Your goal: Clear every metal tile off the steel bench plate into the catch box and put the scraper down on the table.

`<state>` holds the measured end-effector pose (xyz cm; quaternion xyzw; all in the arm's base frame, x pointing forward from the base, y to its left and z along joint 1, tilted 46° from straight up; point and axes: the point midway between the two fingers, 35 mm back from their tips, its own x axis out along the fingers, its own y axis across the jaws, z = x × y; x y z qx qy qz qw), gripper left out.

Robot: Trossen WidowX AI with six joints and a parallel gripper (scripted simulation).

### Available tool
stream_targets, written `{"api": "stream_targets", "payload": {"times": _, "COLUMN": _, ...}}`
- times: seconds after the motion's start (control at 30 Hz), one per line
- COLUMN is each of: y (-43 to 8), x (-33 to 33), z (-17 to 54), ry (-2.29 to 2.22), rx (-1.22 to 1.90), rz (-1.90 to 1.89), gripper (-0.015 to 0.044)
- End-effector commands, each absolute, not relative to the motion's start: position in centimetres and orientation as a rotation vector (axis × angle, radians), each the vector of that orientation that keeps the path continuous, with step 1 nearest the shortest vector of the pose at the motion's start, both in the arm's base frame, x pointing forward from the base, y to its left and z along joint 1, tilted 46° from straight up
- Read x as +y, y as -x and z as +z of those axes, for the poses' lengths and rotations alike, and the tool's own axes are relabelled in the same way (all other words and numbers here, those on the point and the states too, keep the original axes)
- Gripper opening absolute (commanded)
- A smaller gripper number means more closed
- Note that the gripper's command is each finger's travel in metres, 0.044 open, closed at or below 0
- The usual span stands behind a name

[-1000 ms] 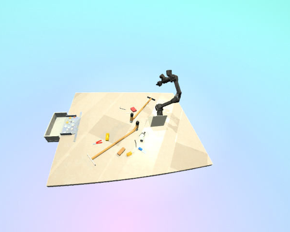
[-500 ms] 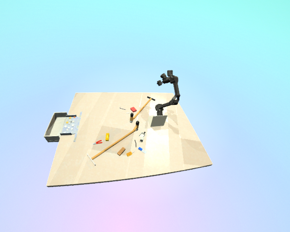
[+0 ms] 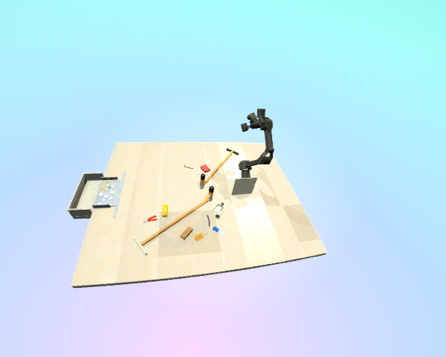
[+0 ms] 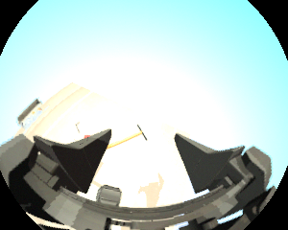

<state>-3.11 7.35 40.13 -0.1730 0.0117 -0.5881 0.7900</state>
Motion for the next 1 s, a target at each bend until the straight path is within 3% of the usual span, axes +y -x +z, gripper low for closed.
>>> {"api": "stream_targets", "payload": {"times": 0.0, "y": 3.01, "x": 7.43, "z": 40.02, "ry": 0.369, "rx": 0.018, "rz": -1.268, "gripper": 0.0440}}
{"api": "stream_targets", "payload": {"times": 0.97, "y": 3.01, "x": 6.99, "z": 40.11, "ry": 0.367, "rx": 0.031, "rz": -1.251, "gripper": 0.0440}}
